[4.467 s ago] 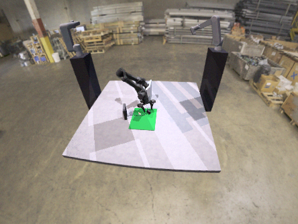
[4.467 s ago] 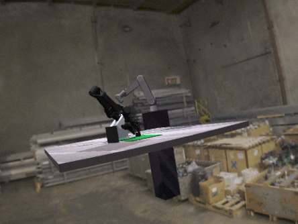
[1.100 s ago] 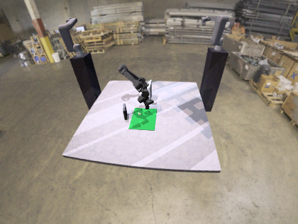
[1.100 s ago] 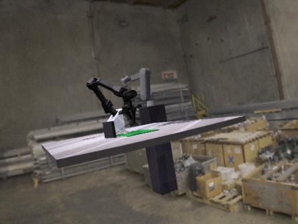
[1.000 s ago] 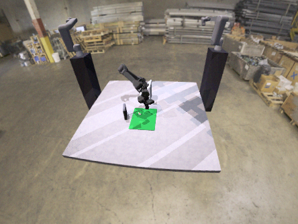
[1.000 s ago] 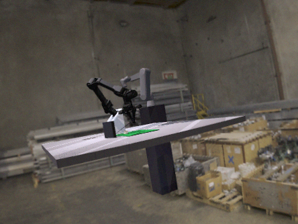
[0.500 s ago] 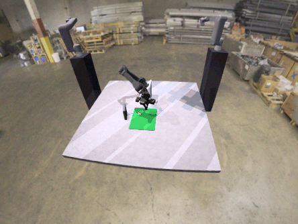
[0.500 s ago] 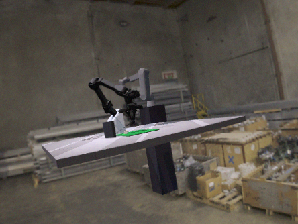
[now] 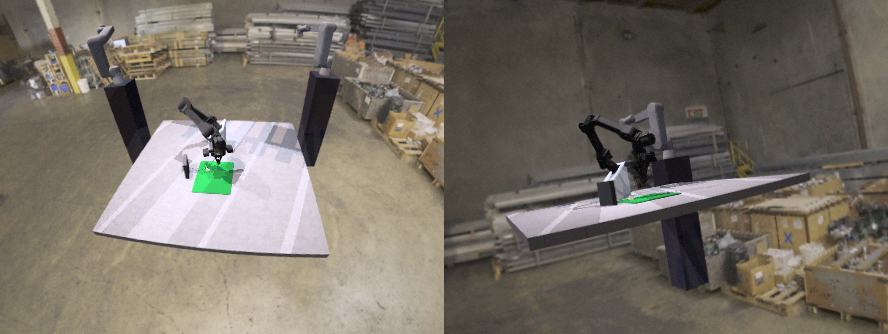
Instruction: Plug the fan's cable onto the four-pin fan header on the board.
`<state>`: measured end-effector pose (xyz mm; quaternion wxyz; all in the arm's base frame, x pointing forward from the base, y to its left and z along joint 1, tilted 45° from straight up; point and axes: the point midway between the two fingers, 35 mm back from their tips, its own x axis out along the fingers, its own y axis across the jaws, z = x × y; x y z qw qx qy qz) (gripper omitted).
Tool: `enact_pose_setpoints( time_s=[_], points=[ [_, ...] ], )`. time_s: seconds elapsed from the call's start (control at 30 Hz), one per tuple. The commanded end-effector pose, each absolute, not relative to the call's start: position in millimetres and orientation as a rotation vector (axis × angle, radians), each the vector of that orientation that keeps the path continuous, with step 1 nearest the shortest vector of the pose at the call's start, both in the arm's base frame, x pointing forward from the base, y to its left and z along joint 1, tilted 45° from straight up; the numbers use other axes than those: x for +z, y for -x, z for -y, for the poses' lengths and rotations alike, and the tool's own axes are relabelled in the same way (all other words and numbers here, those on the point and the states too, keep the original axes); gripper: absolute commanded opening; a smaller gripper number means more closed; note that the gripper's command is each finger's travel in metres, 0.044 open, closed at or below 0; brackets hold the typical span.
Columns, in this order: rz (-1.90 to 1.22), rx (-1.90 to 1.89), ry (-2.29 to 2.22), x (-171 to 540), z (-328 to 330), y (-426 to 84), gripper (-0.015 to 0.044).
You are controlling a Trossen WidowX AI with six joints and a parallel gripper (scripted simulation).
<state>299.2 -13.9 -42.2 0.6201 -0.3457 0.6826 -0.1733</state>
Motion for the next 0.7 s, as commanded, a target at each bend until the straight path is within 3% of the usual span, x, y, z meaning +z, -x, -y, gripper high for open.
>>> enact_pose_setpoints(
  time_s=[0.0, 0.67],
  points=[
    [-1.616, -0.310, 0.902, -41, 14, -304, 0.0000],
    [-1.666, -0.151, 0.960, -54, 18, -304, 0.0000]
  ],
)
